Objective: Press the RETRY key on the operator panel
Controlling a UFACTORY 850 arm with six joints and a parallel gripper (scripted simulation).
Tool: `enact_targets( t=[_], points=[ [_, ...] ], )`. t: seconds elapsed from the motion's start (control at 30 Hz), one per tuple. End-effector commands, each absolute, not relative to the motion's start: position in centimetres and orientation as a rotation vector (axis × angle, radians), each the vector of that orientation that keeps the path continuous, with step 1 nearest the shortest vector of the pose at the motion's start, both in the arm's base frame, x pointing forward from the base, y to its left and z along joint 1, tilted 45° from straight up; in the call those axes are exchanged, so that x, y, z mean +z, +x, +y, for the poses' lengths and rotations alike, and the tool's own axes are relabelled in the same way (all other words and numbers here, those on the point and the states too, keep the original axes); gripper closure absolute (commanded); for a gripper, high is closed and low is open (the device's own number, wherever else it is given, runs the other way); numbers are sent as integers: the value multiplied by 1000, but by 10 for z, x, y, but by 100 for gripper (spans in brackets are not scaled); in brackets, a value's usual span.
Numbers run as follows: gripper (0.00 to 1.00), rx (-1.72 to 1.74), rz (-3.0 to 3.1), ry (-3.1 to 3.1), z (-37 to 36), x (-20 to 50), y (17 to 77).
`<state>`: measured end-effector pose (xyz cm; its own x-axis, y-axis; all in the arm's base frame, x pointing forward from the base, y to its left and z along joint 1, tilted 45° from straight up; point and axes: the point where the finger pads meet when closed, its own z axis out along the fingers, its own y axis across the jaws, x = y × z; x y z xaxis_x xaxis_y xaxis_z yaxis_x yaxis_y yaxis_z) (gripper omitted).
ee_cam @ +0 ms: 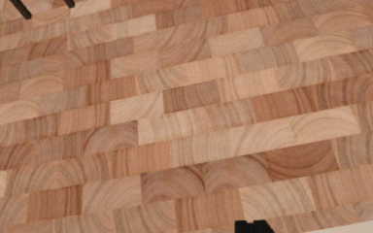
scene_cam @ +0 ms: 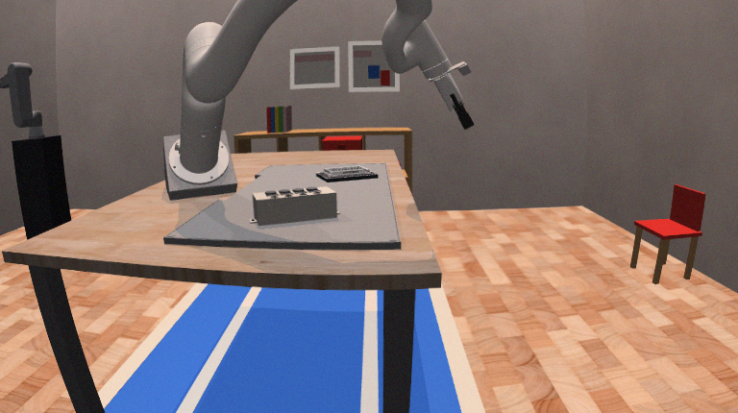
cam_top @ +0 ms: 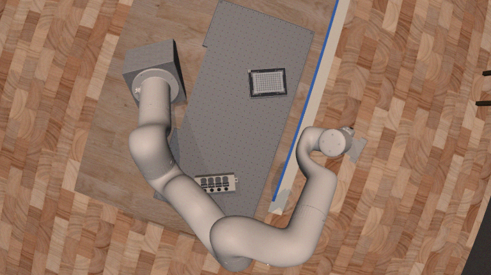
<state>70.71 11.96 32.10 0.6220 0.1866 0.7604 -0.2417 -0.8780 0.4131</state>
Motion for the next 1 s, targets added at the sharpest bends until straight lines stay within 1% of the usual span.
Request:
enact_targets(
  t=[0.0,0.1,0.4,0.5,0.97],
  points=[
    [100,1187,-45,2363,106,330,700],
    [100,1167,-155,2369,94,335,692],
    [100,1167,-155,2369,69,347,676],
    [100,1147,-264,2372,58,352,667],
    [100,1128,-374,2371,13,369,631]
  ],
)
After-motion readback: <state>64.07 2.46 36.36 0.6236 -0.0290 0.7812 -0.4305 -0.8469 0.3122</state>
